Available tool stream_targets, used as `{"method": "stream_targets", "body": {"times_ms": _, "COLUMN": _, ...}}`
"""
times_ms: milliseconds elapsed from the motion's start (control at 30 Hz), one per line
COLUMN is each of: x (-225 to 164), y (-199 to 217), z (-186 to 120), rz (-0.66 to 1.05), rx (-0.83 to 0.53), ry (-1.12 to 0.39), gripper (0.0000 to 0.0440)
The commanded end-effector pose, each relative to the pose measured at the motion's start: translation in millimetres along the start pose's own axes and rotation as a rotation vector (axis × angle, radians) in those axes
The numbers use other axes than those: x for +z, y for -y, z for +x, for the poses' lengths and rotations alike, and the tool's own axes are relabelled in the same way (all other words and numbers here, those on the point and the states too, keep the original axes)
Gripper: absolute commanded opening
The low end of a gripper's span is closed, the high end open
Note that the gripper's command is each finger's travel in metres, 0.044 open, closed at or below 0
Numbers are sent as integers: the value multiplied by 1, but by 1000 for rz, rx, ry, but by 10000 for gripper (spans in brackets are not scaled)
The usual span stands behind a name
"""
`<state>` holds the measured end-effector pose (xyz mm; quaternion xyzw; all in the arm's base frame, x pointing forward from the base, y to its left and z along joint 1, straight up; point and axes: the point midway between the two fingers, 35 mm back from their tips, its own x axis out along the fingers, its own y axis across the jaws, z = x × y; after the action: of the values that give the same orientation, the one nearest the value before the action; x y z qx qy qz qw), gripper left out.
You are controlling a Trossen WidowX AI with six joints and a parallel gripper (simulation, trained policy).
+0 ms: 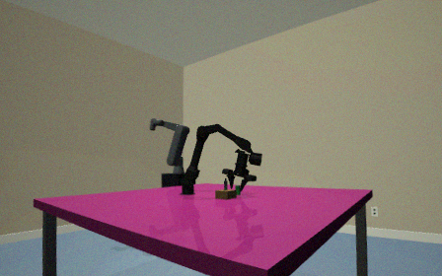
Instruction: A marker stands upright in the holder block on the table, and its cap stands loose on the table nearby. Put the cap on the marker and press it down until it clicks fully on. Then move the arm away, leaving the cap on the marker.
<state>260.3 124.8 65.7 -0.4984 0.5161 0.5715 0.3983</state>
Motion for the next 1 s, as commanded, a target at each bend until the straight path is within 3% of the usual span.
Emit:
{"method": "stream_targets", "body": {"times_ms": 0, "x": 1, "y": -1, "z": 4, "rz": -25, "rx": -3, "ry": -11, "gripper": 250}}
{"method": "stream_targets", "body": {"times_ms": 67, "x": 1, "y": -1, "z": 5, "rz": -38, "rx": -11, "ry": -15, "gripper": 224}}
{"method": "stream_targets", "body": {"times_ms": 267, "x": 2, "y": -3, "z": -4, "rz": -69, "rx": -38, "ry": -21, "gripper": 69}}
{"method": "stream_targets", "body": {"times_ms": 967, "x": -30, "y": 14, "z": -74, "rz": -48, "rx": -174, "ry": 4, "gripper": 50}}
